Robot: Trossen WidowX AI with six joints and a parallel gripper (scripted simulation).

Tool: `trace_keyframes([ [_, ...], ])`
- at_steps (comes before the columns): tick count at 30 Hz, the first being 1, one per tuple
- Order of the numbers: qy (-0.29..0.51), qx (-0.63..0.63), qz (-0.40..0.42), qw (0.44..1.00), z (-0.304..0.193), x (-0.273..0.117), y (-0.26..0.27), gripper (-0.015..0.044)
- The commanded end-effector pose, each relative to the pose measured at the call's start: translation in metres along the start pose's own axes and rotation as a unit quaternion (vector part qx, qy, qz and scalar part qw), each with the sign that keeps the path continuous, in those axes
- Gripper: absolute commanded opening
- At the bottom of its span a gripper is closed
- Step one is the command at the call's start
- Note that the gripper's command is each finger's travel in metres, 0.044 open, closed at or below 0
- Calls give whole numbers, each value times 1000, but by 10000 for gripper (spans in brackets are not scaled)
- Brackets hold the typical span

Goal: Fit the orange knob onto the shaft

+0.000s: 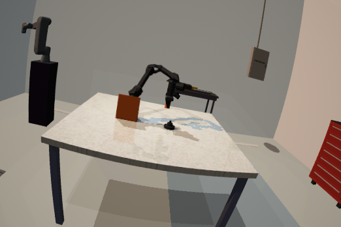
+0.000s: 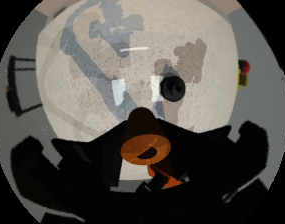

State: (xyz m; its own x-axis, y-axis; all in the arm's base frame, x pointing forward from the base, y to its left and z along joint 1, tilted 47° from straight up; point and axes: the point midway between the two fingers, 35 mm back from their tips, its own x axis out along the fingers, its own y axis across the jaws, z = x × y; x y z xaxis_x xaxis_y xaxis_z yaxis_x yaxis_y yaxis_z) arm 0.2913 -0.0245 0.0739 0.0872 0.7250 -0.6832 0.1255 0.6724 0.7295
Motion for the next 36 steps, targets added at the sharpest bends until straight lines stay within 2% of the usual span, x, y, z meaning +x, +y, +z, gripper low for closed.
trace_keyframes([
  [1, -2, -2, -2, 1000, 7, 2, -11, 0],
  [36, -3, -3, -3, 1000, 41, 38, -110, 0],
])
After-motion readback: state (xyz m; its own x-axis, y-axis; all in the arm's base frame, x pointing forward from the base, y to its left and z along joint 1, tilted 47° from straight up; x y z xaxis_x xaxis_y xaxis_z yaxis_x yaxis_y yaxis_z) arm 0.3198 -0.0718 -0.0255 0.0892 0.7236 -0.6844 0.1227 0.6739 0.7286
